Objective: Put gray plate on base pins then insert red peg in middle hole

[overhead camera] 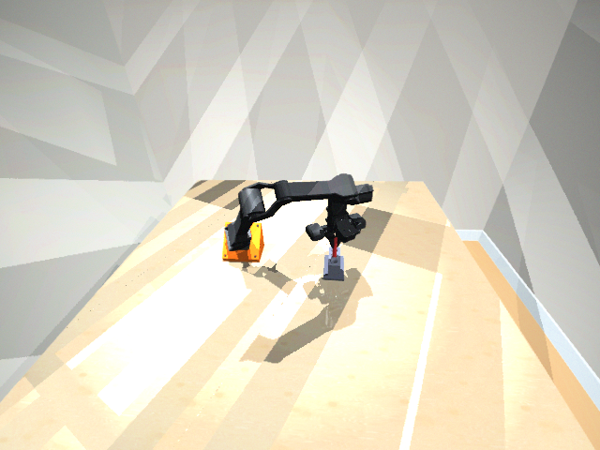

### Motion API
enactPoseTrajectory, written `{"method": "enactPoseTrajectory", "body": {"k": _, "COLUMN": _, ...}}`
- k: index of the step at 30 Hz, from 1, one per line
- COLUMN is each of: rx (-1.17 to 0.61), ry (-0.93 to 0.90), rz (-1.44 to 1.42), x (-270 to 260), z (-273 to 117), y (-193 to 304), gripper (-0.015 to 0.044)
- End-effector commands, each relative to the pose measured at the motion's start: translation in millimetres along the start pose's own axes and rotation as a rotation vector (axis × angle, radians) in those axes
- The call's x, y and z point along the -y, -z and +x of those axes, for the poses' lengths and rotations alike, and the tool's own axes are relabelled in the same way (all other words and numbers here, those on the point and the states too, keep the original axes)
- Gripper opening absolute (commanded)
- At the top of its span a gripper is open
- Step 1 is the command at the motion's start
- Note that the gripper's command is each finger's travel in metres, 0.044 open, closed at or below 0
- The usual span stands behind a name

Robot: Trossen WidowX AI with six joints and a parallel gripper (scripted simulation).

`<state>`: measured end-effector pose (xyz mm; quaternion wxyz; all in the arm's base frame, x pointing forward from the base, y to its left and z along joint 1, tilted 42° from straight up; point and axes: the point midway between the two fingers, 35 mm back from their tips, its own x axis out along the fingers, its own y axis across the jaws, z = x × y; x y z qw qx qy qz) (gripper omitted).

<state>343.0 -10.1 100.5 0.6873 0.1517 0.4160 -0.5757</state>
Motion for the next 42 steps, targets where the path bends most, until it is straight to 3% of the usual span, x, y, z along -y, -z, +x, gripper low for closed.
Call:
{"method": "enactPoseTrajectory", "body": {"k": 1, "rx": 0.000, "ry": 0.000, "rz": 0.000, "x": 0.0, "z": -0.2, "y": 0.0, "gripper": 0.0053}}
{"method": "enactPoseTrajectory", "body": {"k": 5, "rx": 0.000, "ry": 0.000, "rz": 0.000, "x": 0.0, "z": -0.2, "y": 0.0, "gripper": 0.0150}}
{"method": "enactPoseTrajectory", "body": {"k": 42, "rx": 0.006, "ry": -0.001, "rz": -0.005, "x": 1.5, "z": -22.4, "y": 1.0, "gripper": 0.0150}}
